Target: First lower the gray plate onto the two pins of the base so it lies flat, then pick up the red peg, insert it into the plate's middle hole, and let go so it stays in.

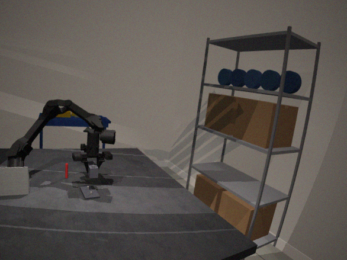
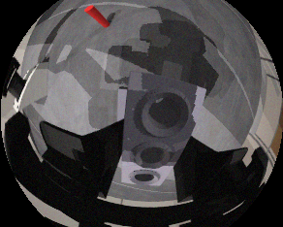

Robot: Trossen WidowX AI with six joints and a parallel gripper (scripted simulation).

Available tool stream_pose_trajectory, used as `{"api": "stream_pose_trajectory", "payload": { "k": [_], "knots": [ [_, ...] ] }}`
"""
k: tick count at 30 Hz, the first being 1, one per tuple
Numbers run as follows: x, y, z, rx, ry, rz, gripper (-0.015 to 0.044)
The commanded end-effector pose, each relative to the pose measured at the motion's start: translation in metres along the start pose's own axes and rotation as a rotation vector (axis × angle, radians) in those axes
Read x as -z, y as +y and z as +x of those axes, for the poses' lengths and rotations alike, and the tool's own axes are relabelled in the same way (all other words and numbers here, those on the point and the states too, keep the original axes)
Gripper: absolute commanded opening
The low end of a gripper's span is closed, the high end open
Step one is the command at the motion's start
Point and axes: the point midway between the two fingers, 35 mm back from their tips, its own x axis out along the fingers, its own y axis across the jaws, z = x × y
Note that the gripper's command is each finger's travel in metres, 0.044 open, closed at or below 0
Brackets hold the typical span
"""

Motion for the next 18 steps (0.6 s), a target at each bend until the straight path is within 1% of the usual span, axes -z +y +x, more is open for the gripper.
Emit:
{"api": "stream_pose_trajectory", "payload": {
  "k": [1,12,18],
  "knots": [
    [0.012,0.006,0.008,-0.009,-0.001,-0.007,0.0],
    [0.04,0.017,0.025,-0.007,-0.004,-0.044,0.0],
    [0.042,0.018,0.026,-0.007,-0.004,-0.046,0.0]
  ]
}}
